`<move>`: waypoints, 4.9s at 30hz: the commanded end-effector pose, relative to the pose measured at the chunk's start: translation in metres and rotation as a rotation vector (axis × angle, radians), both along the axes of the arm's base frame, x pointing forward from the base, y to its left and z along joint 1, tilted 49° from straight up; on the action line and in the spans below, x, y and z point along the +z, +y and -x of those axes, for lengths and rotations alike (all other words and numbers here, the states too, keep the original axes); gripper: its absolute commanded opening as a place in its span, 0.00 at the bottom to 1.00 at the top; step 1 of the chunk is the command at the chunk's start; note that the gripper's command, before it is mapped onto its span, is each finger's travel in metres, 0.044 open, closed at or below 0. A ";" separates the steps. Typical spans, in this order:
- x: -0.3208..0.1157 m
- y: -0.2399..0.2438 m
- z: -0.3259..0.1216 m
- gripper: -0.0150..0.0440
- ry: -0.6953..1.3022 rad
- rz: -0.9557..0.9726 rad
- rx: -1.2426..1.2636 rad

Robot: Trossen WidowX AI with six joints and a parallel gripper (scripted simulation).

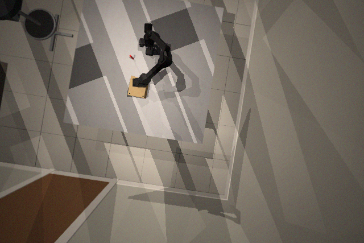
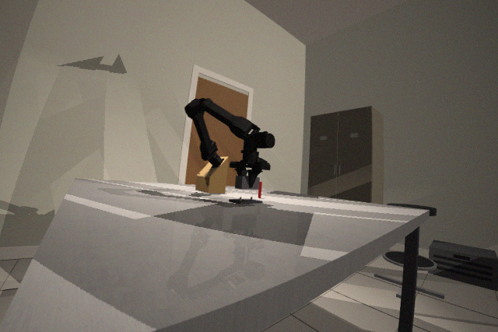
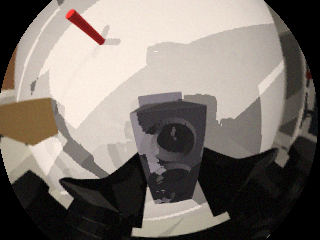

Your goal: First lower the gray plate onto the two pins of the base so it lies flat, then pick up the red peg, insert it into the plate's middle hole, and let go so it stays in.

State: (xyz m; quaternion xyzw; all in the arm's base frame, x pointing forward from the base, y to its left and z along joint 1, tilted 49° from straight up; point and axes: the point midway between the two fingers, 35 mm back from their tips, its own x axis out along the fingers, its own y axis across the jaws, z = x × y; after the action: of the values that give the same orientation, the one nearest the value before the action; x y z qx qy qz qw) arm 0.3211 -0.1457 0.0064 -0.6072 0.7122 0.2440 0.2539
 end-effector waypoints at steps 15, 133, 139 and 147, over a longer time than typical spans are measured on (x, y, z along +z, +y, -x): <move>-0.009 -0.013 0.001 0.25 0.001 0.004 0.004; -0.080 0.189 0.071 1.00 -2.040 0.364 -1.830; -0.080 0.189 0.071 1.00 -2.040 0.364 -1.830; -0.080 0.189 0.073 1.00 -2.040 0.364 -1.830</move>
State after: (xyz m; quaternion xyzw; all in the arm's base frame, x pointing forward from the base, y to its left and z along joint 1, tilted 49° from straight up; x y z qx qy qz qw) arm 0.2510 0.0427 -0.0714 0.1261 0.3886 -0.6429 0.6478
